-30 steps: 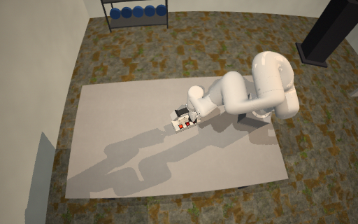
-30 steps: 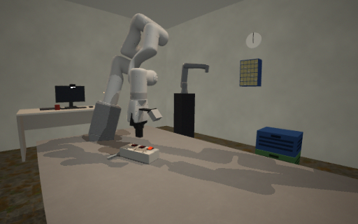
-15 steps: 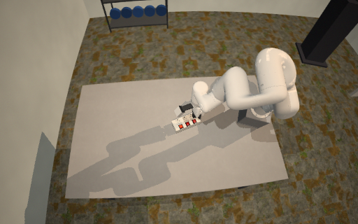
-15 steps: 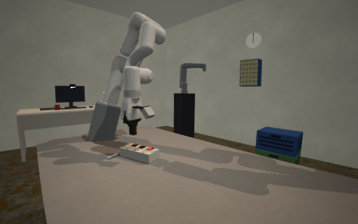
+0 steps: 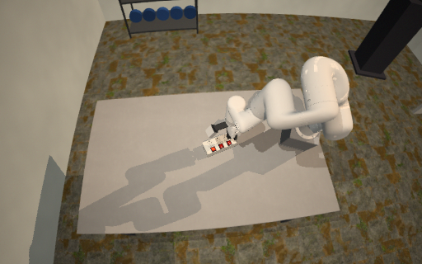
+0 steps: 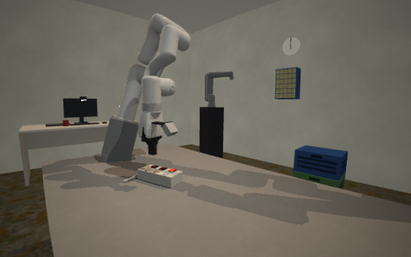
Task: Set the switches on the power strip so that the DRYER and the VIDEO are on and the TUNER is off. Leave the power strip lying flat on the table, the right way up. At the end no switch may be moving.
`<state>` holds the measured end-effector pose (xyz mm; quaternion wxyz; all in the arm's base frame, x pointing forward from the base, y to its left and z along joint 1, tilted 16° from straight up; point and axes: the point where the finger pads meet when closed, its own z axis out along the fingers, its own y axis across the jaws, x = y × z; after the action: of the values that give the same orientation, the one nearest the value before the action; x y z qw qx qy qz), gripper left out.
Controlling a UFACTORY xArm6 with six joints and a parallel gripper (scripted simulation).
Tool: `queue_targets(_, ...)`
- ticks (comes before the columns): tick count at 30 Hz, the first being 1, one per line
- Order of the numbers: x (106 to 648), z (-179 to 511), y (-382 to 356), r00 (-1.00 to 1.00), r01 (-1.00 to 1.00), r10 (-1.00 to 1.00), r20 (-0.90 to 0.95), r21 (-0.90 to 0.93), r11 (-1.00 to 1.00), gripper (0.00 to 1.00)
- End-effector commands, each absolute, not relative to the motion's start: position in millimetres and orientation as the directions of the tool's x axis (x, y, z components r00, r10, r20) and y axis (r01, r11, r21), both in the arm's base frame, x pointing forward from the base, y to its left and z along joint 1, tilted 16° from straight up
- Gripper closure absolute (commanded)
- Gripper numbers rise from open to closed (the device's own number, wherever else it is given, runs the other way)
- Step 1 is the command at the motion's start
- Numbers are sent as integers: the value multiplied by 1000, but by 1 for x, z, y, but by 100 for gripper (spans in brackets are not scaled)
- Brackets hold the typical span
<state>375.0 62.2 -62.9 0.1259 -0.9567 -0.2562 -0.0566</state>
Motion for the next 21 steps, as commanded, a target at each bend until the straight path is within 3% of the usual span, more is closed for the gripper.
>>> queue_targets(1, 376, -62, 62, 862, 505, 475, 175, -210, -837, 100)
queue_targets(21, 376, -64, 63, 862, 505, 475, 175, -210, -837, 100)
